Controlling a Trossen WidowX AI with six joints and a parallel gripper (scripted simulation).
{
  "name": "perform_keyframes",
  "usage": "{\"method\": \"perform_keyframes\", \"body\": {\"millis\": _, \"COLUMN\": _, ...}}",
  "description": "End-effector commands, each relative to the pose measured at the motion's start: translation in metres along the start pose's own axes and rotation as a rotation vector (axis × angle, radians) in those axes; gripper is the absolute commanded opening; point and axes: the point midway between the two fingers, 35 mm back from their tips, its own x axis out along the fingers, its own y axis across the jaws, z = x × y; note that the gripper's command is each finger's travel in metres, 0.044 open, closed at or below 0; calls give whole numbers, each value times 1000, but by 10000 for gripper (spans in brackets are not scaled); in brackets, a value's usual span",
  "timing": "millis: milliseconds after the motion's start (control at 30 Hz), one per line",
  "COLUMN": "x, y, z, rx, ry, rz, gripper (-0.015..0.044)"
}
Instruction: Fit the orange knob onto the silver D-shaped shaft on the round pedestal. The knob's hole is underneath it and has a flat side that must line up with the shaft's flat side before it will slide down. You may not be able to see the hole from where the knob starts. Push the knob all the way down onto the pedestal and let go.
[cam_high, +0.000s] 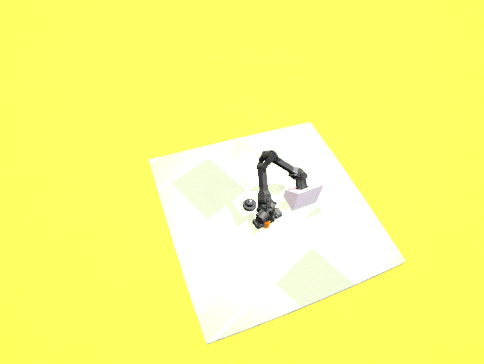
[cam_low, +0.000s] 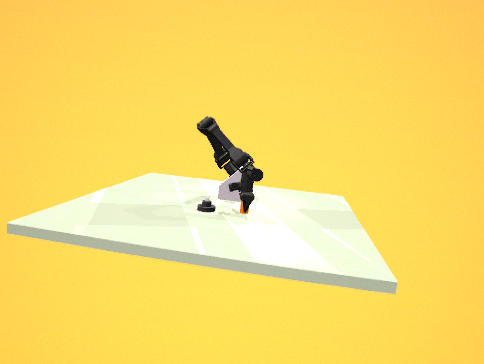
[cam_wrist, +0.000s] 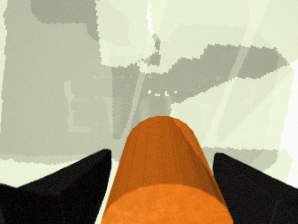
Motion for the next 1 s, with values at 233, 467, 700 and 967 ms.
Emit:
{"method": "perform_keyframes", "body": {"millis": 233, "x": 0, "y": 0, "z": 0, "rx": -5, "ry": -4, "rz": 1, "gripper": 131}}
{"method": "perform_keyframes", "body": {"millis": 467, "x": -15, "y": 4, "z": -1, "rx": -6, "ry": 0, "rz": 3, "gripper": 0}}
{"method": "perform_keyframes", "body": {"millis": 700, "x": -35, "y": 7, "z": -3, "rx": -6, "ry": 4, "rz": 4, "gripper": 0}}
{"method": "perform_keyframes", "body": {"millis": 967, "x": -60, "y": 9, "z": -4, "rx": -7, "ry": 7, "rz": 5, "gripper": 0}}
